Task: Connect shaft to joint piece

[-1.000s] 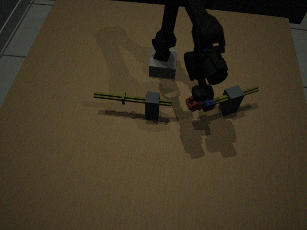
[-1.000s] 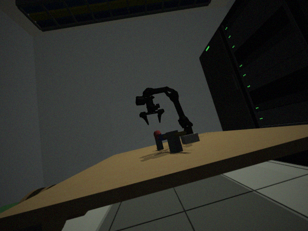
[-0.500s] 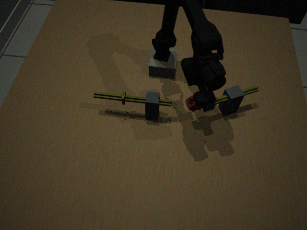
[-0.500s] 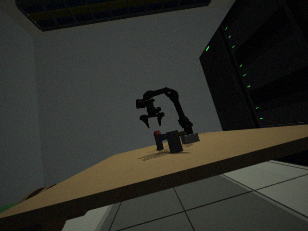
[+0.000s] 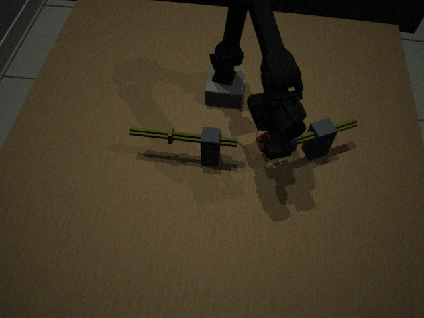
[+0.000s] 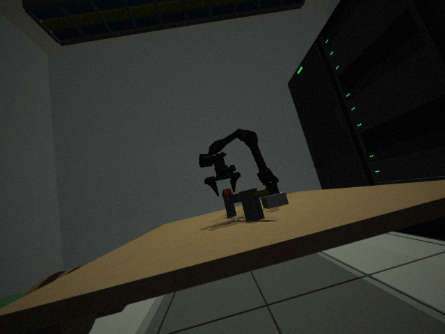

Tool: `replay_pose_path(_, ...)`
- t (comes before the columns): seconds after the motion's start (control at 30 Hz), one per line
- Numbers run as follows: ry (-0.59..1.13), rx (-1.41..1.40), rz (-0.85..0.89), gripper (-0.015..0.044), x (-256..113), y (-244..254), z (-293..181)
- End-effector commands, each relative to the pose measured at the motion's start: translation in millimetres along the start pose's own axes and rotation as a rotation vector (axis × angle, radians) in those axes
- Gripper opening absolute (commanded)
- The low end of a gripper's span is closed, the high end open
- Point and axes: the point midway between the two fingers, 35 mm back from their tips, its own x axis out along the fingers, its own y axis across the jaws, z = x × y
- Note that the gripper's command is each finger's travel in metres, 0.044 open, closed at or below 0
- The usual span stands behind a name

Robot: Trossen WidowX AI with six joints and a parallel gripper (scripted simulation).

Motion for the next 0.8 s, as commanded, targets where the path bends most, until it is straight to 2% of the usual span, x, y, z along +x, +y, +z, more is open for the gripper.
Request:
replay_pose_path(0.0, -0.003, -0.001, 0.002, 0.0440, 4.6, 1.0, 0.5)
replay_pose_path(0.67, -0.003, -0.001, 0.002, 0.0440, 33.7, 1.2, 0.5)
replay_pose_path(0.77, -0.003, -0.001, 0.002, 0.0361, 33.7, 1.2, 0.5)
